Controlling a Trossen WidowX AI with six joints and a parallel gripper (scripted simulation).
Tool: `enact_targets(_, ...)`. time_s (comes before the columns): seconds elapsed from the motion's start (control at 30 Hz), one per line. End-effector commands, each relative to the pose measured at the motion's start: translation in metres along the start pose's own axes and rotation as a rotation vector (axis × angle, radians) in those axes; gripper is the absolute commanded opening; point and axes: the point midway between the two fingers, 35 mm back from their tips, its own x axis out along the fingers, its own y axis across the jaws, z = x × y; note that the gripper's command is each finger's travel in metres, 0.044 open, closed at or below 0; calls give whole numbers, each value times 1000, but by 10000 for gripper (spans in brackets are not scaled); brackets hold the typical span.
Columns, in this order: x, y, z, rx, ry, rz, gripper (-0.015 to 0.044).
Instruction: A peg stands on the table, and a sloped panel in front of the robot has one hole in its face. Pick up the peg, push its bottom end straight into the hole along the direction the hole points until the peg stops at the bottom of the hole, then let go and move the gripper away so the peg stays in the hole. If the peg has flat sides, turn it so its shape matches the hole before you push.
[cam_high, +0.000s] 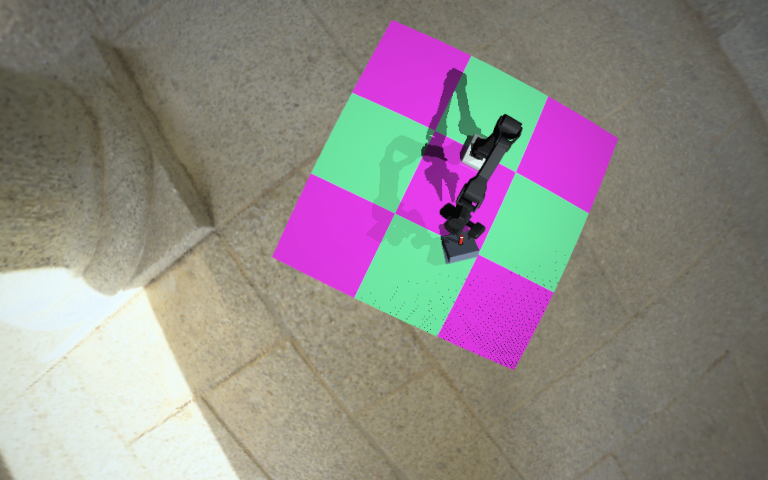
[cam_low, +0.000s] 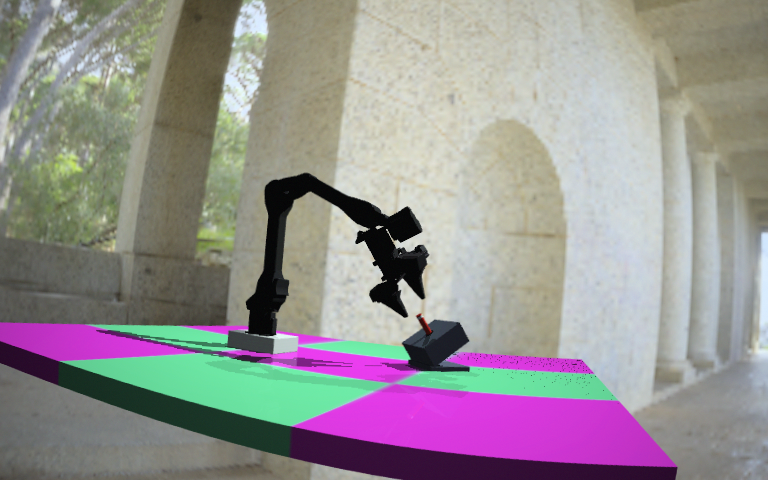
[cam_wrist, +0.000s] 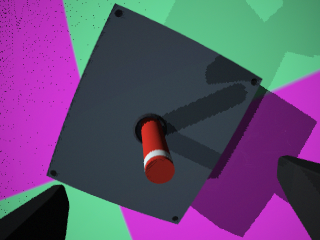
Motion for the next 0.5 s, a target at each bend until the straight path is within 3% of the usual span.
enact_targets(0.0,-9,2,2,-8,-5,8,440)
enact_targets(0.47,-34,-2,-1,-5,-4,4,440)
